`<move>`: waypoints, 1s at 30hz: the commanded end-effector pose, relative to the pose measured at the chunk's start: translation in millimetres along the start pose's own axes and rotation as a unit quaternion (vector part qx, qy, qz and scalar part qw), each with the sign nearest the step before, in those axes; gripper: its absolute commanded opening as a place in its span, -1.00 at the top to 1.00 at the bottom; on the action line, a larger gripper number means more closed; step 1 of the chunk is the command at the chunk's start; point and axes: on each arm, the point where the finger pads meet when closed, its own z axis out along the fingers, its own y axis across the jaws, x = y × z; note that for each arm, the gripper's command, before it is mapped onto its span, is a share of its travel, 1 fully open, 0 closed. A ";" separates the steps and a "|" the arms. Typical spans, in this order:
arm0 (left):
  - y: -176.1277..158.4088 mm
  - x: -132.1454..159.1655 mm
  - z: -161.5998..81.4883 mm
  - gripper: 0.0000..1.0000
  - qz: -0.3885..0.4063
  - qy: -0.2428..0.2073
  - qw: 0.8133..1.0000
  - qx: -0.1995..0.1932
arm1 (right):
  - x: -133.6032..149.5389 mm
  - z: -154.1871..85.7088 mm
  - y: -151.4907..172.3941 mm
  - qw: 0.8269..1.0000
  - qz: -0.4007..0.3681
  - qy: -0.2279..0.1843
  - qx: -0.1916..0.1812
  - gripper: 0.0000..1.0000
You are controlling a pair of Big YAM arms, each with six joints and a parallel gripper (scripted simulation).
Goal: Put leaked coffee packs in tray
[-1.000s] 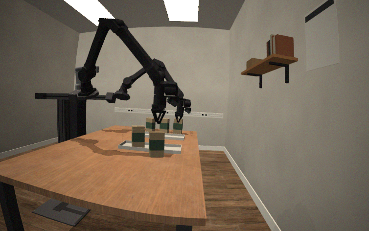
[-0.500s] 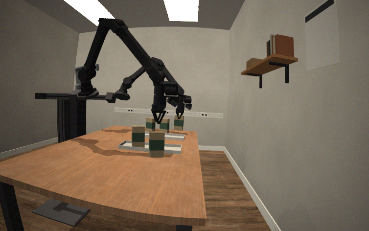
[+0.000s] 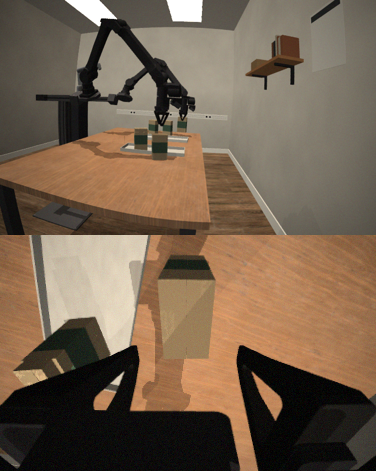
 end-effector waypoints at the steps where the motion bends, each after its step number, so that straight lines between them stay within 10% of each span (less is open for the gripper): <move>1: 0.7 -19.7 -30.9 0.54 -0.001 -0.029 1.000 -0.011 | -9.0 -6.8 -5.6 1.000 0.006 -0.010 0.005 -0.53; 30: -30.4 -22.4 -24.6 0.54 -0.002 -0.027 1.000 -0.010 | -9.0 -6.8 -5.6 1.000 0.006 -0.010 0.005 -0.53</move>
